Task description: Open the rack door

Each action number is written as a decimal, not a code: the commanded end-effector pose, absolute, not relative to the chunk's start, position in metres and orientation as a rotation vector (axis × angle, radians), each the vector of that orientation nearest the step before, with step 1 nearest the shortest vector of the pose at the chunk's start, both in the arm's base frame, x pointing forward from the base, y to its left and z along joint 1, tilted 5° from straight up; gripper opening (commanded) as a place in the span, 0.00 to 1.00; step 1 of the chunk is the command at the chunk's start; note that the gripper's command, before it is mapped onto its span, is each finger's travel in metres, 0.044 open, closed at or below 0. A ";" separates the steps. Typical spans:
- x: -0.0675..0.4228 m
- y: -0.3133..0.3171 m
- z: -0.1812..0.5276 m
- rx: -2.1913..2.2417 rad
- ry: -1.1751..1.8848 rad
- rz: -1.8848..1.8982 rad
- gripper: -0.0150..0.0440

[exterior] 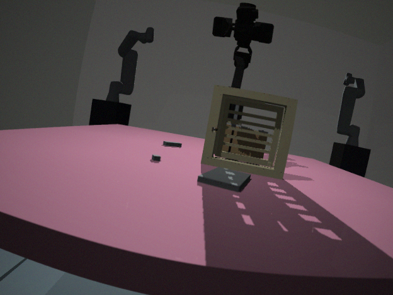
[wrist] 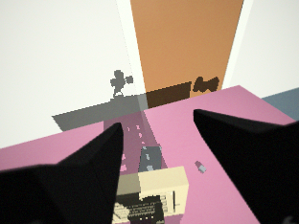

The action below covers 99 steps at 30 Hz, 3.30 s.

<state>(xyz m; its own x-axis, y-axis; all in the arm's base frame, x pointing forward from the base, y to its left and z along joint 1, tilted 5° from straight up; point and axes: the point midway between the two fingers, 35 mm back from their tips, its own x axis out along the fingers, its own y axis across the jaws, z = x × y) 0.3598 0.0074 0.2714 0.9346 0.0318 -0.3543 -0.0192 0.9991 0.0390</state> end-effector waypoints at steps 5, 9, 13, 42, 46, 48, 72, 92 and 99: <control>0.372 0.013 0.240 0.047 0.578 0.036 0.73; 0.375 0.015 0.224 0.049 0.688 0.038 0.73; 0.376 0.018 0.209 0.050 0.799 0.039 0.73; 0.347 0.032 0.129 0.031 1.575 0.021 0.73; 0.345 0.032 0.127 0.029 1.613 0.019 0.73; 0.345 0.032 0.127 0.029 1.613 0.019 0.73; 0.346 0.034 0.089 0.029 1.613 0.019 0.73; 0.342 0.034 0.058 0.029 1.613 0.019 0.73; 0.342 0.034 0.057 0.029 1.613 0.019 0.46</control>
<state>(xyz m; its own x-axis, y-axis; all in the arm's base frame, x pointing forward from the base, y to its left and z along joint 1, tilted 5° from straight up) 0.3417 0.0337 0.0582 -0.0431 0.0261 -0.9987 0.0029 0.9997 0.0260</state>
